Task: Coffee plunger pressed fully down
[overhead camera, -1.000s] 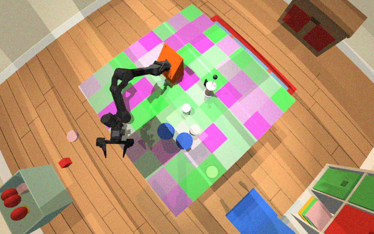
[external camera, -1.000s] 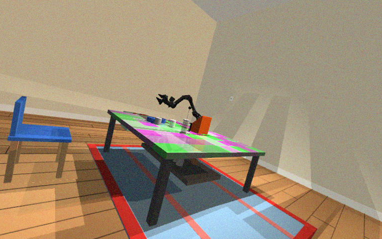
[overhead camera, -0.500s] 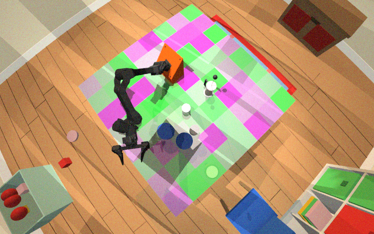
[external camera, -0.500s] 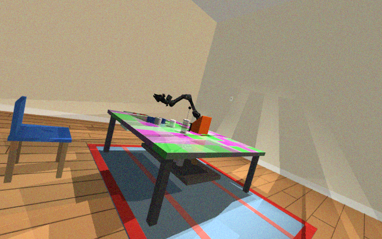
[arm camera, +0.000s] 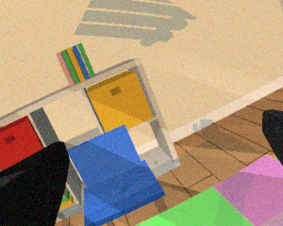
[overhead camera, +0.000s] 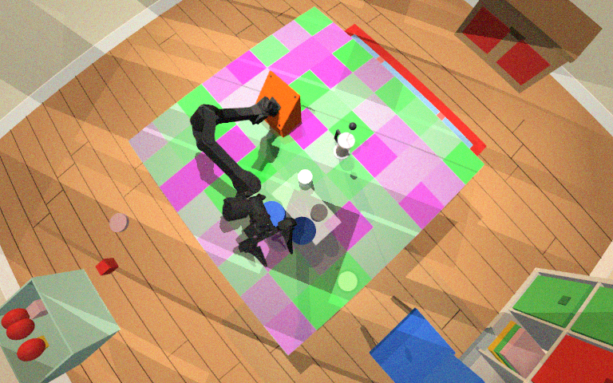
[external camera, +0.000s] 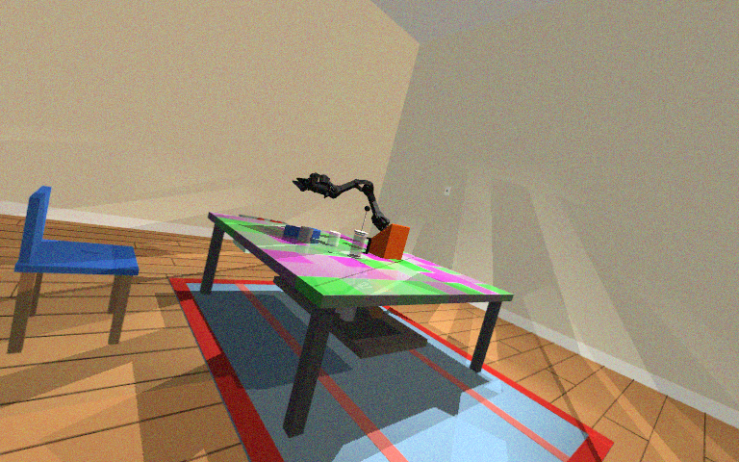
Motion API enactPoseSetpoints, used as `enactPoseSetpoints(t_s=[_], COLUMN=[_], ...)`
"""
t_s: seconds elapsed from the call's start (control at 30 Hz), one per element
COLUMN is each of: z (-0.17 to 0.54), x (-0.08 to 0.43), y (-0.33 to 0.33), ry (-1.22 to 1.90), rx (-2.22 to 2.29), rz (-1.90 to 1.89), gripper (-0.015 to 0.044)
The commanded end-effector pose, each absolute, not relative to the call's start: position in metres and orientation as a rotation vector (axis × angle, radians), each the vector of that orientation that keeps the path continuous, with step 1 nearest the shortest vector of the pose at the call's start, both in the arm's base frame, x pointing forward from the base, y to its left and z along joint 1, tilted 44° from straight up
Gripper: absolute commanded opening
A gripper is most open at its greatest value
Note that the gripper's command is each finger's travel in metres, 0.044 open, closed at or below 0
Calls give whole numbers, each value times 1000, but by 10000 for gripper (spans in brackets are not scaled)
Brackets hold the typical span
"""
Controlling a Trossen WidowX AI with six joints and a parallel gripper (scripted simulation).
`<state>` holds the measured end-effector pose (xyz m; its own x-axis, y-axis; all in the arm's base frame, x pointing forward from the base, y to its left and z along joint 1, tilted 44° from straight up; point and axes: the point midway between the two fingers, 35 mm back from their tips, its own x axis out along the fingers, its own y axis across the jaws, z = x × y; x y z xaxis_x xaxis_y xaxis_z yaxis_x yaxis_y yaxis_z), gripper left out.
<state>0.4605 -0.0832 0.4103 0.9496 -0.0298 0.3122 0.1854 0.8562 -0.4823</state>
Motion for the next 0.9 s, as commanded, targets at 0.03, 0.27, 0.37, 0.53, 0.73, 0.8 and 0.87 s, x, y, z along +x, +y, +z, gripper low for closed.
enactPoseSetpoints(t_s=[0.03,0.27,0.37,0.53,0.73,0.8,0.87], z=[362,284,250,198,145,131,120], x=[478,471,455,410,333,304,275], y=[-22,82,123,186,239,252,260], ry=[-149,111,221,388,524,545,549], rx=[-417,-332,-336,-401,-577,-653,-735], rz=[-35,73,109,158,197,206,213], gripper=[440,440,440,440,440,440,440])
